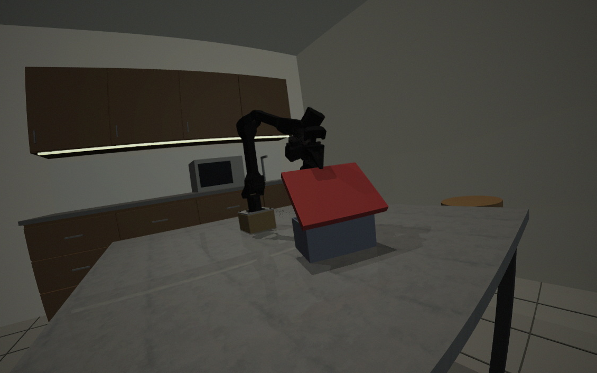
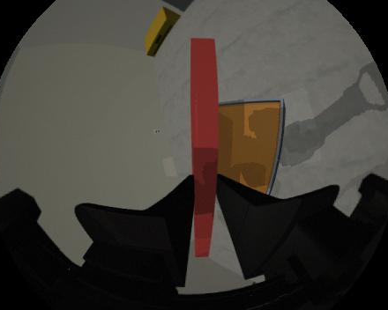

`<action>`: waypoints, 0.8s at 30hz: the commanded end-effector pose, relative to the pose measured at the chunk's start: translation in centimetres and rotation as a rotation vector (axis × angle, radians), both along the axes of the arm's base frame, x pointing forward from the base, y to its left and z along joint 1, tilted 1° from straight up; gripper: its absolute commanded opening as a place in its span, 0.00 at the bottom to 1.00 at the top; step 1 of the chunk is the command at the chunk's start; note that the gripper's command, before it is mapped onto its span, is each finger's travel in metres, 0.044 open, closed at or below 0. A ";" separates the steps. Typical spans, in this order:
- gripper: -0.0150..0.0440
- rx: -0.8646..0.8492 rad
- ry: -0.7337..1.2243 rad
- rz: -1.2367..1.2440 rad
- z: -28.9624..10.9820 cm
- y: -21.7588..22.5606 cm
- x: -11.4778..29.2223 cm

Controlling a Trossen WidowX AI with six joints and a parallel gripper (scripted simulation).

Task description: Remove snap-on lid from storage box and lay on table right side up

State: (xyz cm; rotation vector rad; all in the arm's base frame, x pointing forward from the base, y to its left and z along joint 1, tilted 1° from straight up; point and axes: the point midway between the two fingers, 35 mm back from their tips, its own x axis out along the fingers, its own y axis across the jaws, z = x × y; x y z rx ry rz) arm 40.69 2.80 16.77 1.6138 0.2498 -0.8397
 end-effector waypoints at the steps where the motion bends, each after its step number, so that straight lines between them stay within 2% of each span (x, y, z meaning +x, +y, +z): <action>1: 0.25 0.002 -0.020 0.001 1.2 0.0 0.2; 12: 0.25 0.002 -0.020 0.001 2.6 0.0 0.1; 24: 0.25 0.001 -0.020 0.001 1.8 -1.3 -0.7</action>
